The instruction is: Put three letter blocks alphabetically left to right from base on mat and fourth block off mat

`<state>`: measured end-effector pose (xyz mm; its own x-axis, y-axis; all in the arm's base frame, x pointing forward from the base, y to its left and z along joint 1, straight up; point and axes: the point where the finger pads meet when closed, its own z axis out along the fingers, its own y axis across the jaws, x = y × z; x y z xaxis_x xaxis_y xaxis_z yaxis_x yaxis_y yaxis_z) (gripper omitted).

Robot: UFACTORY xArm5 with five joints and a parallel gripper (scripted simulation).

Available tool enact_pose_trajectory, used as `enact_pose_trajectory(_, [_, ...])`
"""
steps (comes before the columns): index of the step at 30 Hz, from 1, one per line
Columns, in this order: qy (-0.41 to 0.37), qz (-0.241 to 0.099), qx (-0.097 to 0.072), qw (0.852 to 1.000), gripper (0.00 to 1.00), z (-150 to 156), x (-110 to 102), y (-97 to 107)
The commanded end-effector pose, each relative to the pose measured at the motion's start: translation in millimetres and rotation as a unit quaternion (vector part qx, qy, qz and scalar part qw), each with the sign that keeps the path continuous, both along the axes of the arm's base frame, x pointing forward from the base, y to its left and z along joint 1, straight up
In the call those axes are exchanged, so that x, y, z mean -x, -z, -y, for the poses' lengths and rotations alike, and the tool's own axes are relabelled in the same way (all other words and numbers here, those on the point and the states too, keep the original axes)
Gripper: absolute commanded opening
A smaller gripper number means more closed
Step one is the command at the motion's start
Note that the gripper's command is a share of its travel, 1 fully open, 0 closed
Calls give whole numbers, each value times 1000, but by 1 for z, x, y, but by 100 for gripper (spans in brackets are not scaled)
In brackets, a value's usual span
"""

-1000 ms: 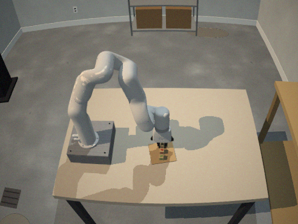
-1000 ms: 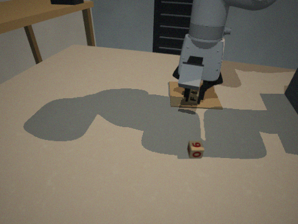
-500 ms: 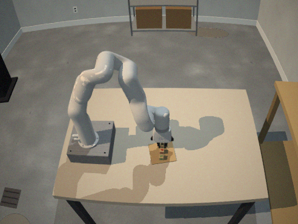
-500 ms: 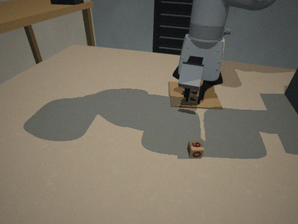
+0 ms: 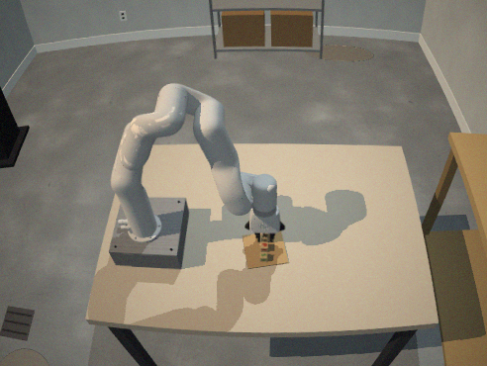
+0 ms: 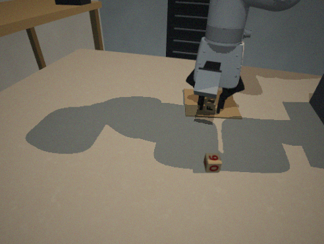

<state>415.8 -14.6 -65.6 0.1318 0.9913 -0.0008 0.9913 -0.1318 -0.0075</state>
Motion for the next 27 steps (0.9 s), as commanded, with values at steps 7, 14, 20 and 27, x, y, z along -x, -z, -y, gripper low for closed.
enact_pose_trajectory(7, [0, 2, 0, 1000, 42, 0, -1, -1])
enact_pose_trajectory(14, [0, 2, 0, 1000, 42, 0, -1, -4])
enact_pose_trajectory(20, [0, 2, 0, 1000, 42, 0, -1, -23])
enact_pose_trajectory(27, [0, 2, 0, 1000, 42, 0, -2, -60])
